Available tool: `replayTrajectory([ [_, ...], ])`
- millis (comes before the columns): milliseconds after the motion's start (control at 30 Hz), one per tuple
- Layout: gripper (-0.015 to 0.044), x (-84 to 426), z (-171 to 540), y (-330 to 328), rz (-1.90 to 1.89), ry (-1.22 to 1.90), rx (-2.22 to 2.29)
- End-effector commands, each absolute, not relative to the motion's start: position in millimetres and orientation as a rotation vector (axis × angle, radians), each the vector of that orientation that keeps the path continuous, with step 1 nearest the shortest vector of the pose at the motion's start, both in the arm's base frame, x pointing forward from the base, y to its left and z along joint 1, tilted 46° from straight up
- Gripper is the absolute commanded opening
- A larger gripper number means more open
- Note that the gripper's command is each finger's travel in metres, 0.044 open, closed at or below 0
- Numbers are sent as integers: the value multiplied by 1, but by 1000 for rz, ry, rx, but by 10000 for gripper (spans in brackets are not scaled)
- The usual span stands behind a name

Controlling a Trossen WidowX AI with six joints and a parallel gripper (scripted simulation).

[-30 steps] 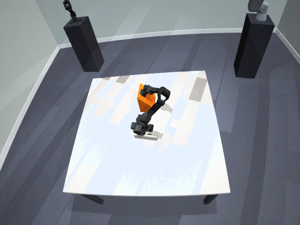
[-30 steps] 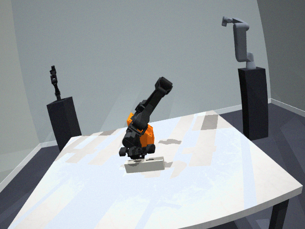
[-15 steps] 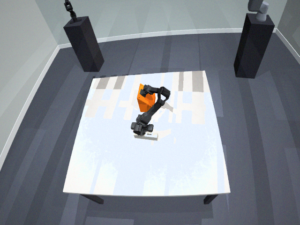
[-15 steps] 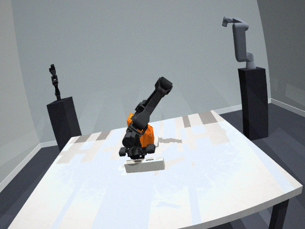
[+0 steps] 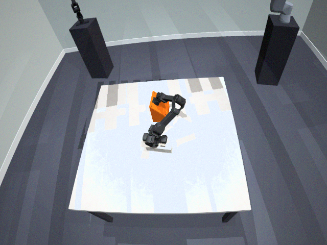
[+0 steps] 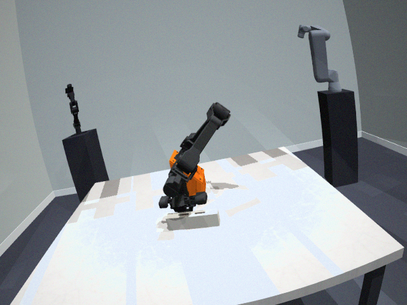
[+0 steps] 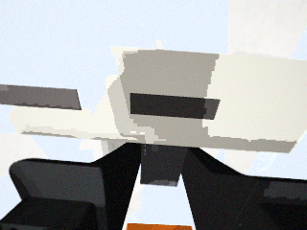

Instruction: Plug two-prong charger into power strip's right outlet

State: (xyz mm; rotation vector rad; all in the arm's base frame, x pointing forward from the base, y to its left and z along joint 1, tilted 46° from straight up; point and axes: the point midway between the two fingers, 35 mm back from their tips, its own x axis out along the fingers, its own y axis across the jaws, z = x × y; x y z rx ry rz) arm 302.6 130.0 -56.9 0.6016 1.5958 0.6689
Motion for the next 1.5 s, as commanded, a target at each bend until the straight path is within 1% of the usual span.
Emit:
replayTrajectory([
  [0,0,311,-56,129,664,1572,596],
  [800,0,311,-58,131,664,1572,596],
  [833,0,302,-58,130,665,1598,605],
  [1133,0,302,-58,130,665,1598,605],
  [1467,262,302,-58,130,665,1598,605],
])
